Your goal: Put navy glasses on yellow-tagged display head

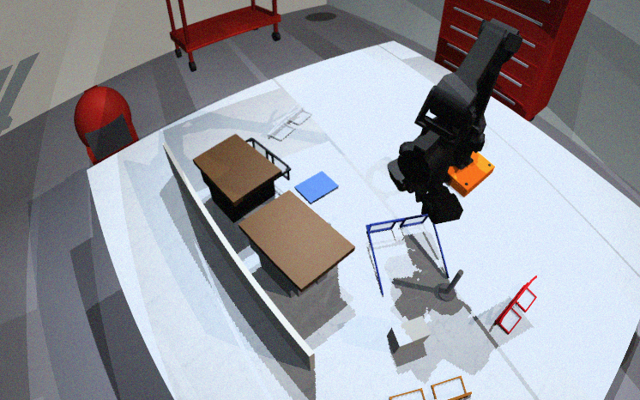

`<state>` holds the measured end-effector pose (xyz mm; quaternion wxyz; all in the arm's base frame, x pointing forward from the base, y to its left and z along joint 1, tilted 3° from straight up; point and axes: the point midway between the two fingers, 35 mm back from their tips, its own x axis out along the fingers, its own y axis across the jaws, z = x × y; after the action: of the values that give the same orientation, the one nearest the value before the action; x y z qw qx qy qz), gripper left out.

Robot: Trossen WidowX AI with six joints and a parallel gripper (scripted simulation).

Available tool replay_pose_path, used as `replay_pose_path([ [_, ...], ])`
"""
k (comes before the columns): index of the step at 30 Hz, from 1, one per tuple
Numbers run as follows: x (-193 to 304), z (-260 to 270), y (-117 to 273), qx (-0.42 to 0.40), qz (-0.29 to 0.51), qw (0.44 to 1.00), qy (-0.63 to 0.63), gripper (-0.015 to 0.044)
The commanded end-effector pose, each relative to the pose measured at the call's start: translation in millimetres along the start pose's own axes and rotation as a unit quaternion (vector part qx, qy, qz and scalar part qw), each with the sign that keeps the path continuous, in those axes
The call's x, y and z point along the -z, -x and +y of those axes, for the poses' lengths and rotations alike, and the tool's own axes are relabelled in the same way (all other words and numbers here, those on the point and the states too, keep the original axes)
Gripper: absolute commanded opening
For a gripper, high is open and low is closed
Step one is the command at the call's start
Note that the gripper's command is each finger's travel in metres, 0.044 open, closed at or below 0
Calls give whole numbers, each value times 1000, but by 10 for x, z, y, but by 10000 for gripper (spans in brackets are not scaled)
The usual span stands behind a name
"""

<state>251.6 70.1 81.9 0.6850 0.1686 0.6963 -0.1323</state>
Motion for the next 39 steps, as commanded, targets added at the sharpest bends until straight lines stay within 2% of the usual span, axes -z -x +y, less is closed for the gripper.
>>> replay_pose_path([
  [1,-1,-5,-70,2,0,1000,1,140],
  [32,7,-13,-573,2,1,1000,1,140],
  [39,-2,1,-550,0,0,1000,4,127],
])
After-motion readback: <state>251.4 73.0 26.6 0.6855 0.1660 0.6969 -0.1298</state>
